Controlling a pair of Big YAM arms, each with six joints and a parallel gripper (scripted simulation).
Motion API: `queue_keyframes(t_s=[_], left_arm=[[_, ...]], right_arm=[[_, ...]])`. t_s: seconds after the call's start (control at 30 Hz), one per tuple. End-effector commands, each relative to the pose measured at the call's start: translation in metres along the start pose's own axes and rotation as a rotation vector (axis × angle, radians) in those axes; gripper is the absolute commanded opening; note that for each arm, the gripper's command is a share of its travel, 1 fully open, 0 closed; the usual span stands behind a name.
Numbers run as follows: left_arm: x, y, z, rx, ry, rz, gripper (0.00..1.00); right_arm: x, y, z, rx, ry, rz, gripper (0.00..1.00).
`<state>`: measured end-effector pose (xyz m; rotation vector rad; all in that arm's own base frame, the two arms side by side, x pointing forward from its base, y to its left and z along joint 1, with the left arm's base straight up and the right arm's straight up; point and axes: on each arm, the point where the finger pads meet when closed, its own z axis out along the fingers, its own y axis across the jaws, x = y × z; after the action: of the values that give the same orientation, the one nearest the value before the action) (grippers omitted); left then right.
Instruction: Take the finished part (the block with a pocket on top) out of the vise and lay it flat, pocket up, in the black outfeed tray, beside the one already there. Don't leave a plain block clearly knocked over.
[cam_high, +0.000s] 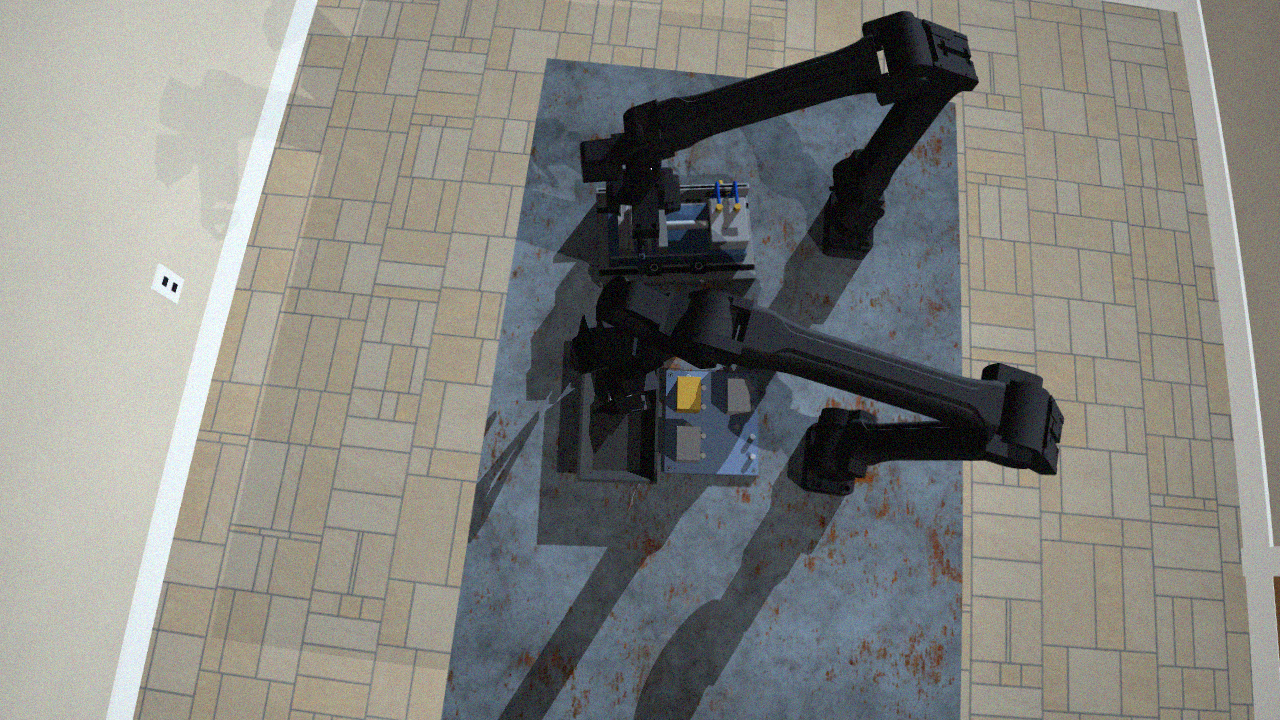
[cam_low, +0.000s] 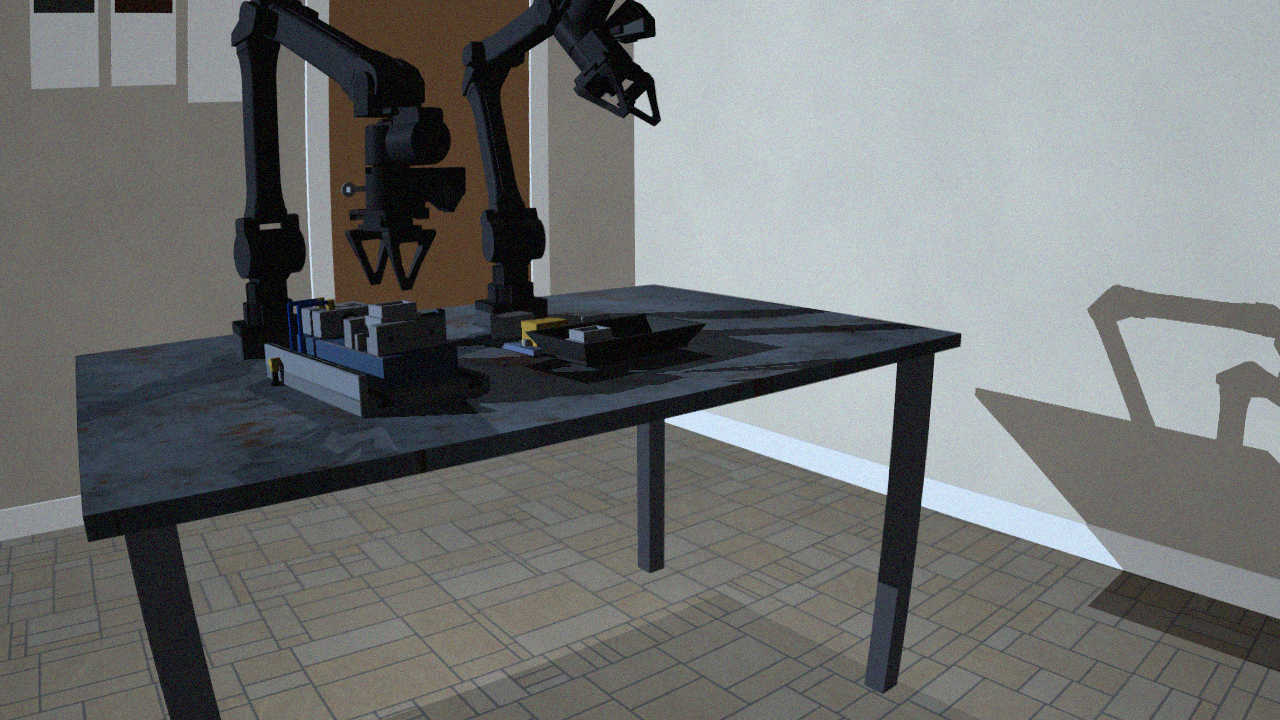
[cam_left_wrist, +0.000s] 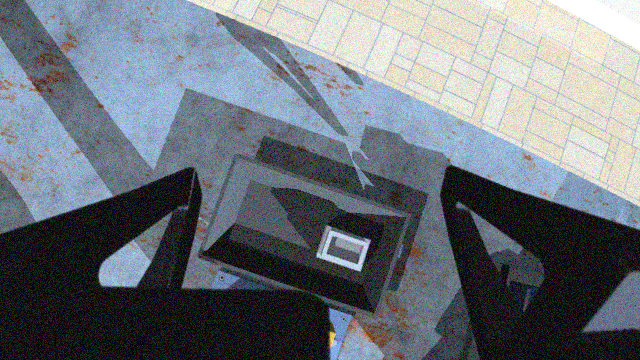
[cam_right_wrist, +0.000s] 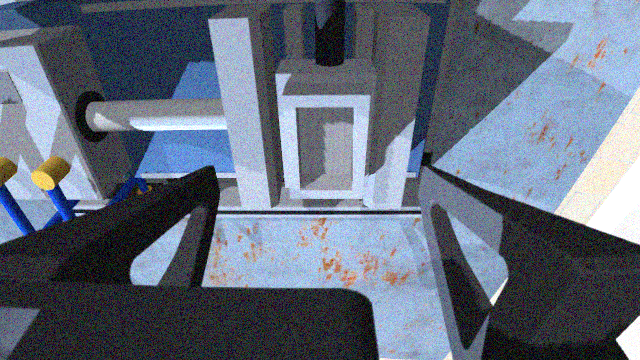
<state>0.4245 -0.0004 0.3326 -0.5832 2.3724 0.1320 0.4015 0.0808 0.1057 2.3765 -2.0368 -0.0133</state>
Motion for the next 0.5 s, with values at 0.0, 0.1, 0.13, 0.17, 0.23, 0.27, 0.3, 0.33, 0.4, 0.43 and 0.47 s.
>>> queue_keyframes(t_s=[0.0, 0.1, 0.13, 0.17, 0.23, 0.27, 0.3, 0.33, 0.4, 0.43, 0.47], left_arm=[[0.024, -0.024, -0.05, 0.156, -0.085, 0.143, 1.0], [0.043, -0.03, -0.078, 0.251, -0.129, 0.212, 1.0], [0.05, -0.031, -0.087, 0.283, -0.145, 0.234, 1.0], [0.057, -0.032, -0.096, 0.315, -0.16, 0.257, 1.0], [0.071, -0.033, -0.113, 0.378, -0.193, 0.302, 1.0], [0.078, -0.034, -0.121, 0.41, -0.209, 0.324, 1.0], [0.085, -0.034, -0.129, 0.442, -0.226, 0.346, 1.0], [0.092, -0.033, -0.136, 0.473, -0.243, 0.368, 1.0], [0.099, -0.033, -0.144, 0.505, -0.261, 0.39, 1.0], [0.099, -0.033, -0.144, 0.505, -0.261, 0.39, 1.0], [0.106, -0.032, -0.151, 0.537, -0.279, 0.411, 1.0]], right_arm=[[0.003, -0.002, 0.01, 0.012, -0.001, -0.018, 0.85], [0.004, -0.002, 0.018, 0.003, -0.001, -0.017, 0.85], [0.004, -0.003, 0.019, 0.004, -0.001, -0.016, 0.85], [0.005, -0.003, 0.02, 0.004, -0.001, -0.015, 0.85], [0.005, -0.003, 0.023, 0.004, -0.001, -0.014, 0.85], [0.005, -0.003, 0.025, 0.004, -0.001, -0.016, 0.85], [0.004, -0.003, 0.026, 0.004, -0.001, -0.018, 0.85], [0.003, -0.003, 0.028, 0.003, -0.001, -0.019, 0.85], [0.003, -0.003, 0.029, 0.003, -0.001, -0.02, 0.85], [0.003, -0.003, 0.029, 0.003, -0.001, -0.02, 0.85], [0.003, -0.005, 0.029, 0.007, -0.001, -0.02, 0.85]])
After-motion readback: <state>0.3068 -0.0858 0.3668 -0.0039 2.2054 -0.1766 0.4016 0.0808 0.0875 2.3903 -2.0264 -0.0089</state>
